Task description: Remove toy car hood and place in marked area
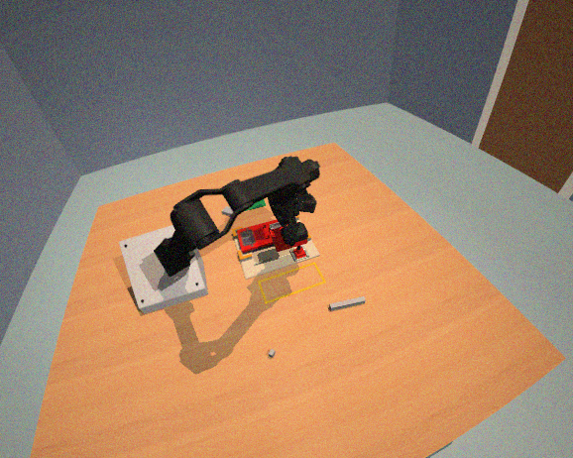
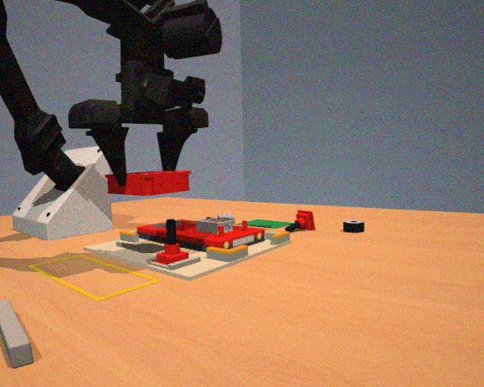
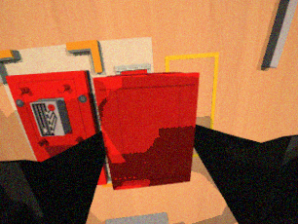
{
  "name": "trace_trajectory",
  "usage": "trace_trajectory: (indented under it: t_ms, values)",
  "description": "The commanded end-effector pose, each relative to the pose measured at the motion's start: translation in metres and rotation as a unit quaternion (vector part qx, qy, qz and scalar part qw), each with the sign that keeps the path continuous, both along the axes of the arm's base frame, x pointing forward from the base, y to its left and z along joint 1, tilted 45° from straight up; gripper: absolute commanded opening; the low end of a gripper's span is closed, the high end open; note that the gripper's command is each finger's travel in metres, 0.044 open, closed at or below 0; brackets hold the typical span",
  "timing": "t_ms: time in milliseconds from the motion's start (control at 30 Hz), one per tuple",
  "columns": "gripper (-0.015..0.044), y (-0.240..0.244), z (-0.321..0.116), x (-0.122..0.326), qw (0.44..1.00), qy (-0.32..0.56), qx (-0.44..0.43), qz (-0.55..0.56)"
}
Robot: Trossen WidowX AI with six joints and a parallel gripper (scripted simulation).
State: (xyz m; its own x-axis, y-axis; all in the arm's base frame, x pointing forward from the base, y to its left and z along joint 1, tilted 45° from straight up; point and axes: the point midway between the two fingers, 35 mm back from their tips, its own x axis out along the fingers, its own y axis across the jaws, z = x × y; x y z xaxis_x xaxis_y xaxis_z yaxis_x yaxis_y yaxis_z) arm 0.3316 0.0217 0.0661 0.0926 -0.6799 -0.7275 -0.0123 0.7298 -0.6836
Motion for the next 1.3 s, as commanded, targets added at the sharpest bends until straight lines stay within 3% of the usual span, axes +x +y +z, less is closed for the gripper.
trace_trajectory:
  t_ms: [0, 400, 1267]
  values:
    - [0.0000, -0.014, 0.016, -0.005, 1.000, -0.001, -0.002, 0.003]
    - [0.0000, -0.059, 0.056, -0.024, 1.000, 0.000, -0.012, -0.001]
    - [0.0000, -0.072, 0.042, -0.021, 1.000, 0.000, -0.011, -0.001]
